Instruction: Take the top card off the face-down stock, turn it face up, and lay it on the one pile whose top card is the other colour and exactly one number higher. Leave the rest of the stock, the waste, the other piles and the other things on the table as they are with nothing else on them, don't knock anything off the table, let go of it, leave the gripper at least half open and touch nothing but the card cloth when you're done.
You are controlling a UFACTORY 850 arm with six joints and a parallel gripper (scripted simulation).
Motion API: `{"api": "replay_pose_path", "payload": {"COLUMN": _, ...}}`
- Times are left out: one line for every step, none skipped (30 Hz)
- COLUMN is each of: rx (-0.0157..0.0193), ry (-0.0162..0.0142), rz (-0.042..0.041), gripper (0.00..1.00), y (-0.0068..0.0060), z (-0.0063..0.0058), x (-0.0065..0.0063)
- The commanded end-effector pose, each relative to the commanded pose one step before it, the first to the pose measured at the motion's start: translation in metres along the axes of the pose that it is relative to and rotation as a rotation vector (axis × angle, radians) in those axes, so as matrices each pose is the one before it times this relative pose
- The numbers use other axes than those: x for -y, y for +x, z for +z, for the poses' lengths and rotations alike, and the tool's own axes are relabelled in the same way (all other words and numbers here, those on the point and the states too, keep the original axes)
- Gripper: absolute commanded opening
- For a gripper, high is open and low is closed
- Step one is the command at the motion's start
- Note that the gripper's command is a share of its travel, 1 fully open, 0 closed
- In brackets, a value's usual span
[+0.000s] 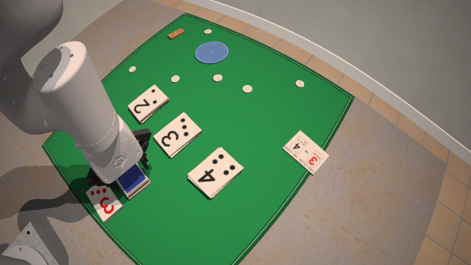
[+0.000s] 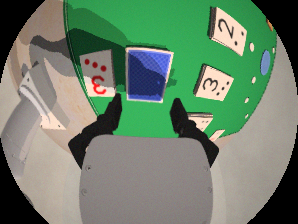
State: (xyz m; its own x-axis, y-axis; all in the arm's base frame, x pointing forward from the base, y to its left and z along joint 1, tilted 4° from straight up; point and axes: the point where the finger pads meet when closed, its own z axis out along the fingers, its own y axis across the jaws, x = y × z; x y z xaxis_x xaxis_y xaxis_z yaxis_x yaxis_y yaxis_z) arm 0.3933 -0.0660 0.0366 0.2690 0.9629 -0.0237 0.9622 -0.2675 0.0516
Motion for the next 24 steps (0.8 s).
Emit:
{"api": "replay_pose_path", "payload": {"rx": 0.00127, "ry": -0.0049, "rz": 0.00004, "gripper": 0.86, "y": 0.00006, "z": 0.00788, "x": 0.00303}}
{"api": "replay_pose_path", "payload": {"rx": 0.00011, "ry": 0.00003, "rz": 0.0, "gripper": 0.86, "y": -0.00003, "z": 0.00048, "x": -0.00001}}
{"api": "replay_pose_path", "payload": {"rx": 0.00011, "ry": 0.00002, "rz": 0.0, "gripper": 0.86, "y": -0.00003, "z": 0.00046, "x": -0.00001}}
{"api": "replay_pose_path", "payload": {"rx": 0.00008, "ry": 0.00001, "rz": 0.0, "gripper": 0.86, "y": -0.00002, "z": 0.00044, "x": -0.00001}}
{"api": "replay_pose_path", "payload": {"rx": 0.00005, "ry": 0.0, "rz": 0.0, "gripper": 0.86, "y": -0.00002, "z": 0.00041, "x": -0.00001}}
{"api": "replay_pose_path", "payload": {"rx": 0.00002, "ry": 0.0, "rz": 0.0, "gripper": 0.86, "y": -0.00001, "z": 0.00038, "x": -0.00001}}
{"api": "replay_pose_path", "payload": {"rx": 0.0, "ry": 0.0, "rz": 0.0, "gripper": 0.86, "y": 0.0, "z": 0.00035, "x": -0.00001}}
{"api": "replay_pose_path", "payload": {"rx": -0.00001, "ry": 0.0, "rz": 0.0, "gripper": 0.86, "y": 0.0, "z": 0.00033, "x": -0.00001}}
{"api": "replay_pose_path", "payload": {"rx": -0.00002, "ry": -0.00001, "rz": 0.0, "gripper": 0.86, "y": 0.0, "z": 0.0003, "x": -0.00001}}
{"api": "replay_pose_path", "payload": {"rx": -0.00003, "ry": -0.00001, "rz": 0.0, "gripper": 0.86, "y": 0.00001, "z": 0.00027, "x": -0.00001}}
{"api": "replay_pose_path", "payload": {"rx": 0.0, "ry": 0.0, "rz": 0.0, "gripper": 0.86, "y": 0.0, "z": 0.0, "x": 0.0}}
{"api": "replay_pose_path", "payload": {"rx": 0.0, "ry": 0.0, "rz": 0.0, "gripper": 0.86, "y": 0.0, "z": 0.0, "x": 0.0}}
{"api": "replay_pose_path", "payload": {"rx": -0.00004, "ry": -0.00001, "rz": 0.0, "gripper": 0.86, "y": 0.00001, "z": 0.00024, "x": -0.00001}}
{"api": "replay_pose_path", "payload": {"rx": -0.00004, "ry": -0.00001, "rz": 0.0, "gripper": 0.86, "y": 0.00001, "z": 0.00021, "x": -0.00001}}
{"api": "replay_pose_path", "payload": {"rx": -0.00004, "ry": 0.0, "rz": 0.0, "gripper": 0.86, "y": 0.00001, "z": 0.00019, "x": -0.00001}}
{"api": "replay_pose_path", "payload": {"rx": -0.00004, "ry": 0.0, "rz": 0.0, "gripper": 0.86, "y": 0.00001, "z": 0.00016, "x": 0.0}}
{"api": "replay_pose_path", "payload": {"rx": -0.00004, "ry": 0.0, "rz": 0.0, "gripper": 0.86, "y": 0.00001, "z": 0.00014, "x": 0.0}}
{"api": "replay_pose_path", "payload": {"rx": -0.00003, "ry": 0.0, "rz": 0.0, "gripper": 0.86, "y": 0.00001, "z": 0.00011, "x": 0.0}}
{"api": "replay_pose_path", "payload": {"rx": -0.00003, "ry": 0.0, "rz": 0.0, "gripper": 0.86, "y": 0.00001, "z": 0.00009, "x": 0.0}}
{"api": "replay_pose_path", "payload": {"rx": -0.00002, "ry": 0.0, "rz": 0.0, "gripper": 0.86, "y": 0.0, "z": 0.00007, "x": 0.0}}
{"api": "replay_pose_path", "payload": {"rx": -0.00002, "ry": 0.0, "rz": 0.0, "gripper": 0.86, "y": 0.0, "z": 0.00005, "x": 0.0}}
{"api": "replay_pose_path", "payload": {"rx": -0.00001, "ry": 0.0, "rz": 0.0, "gripper": 0.86, "y": 0.0, "z": 0.00004, "x": 0.0}}
{"api": "replay_pose_path", "payload": {"rx": -0.00001, "ry": 0.0, "rz": 0.0, "gripper": 0.86, "y": 0.0, "z": 0.00002, "x": 0.0}}
{"api": "replay_pose_path", "payload": {"rx": 0.0, "ry": 0.0, "rz": 0.0, "gripper": 0.86, "y": 0.0, "z": 0.00001, "x": 0.0}}
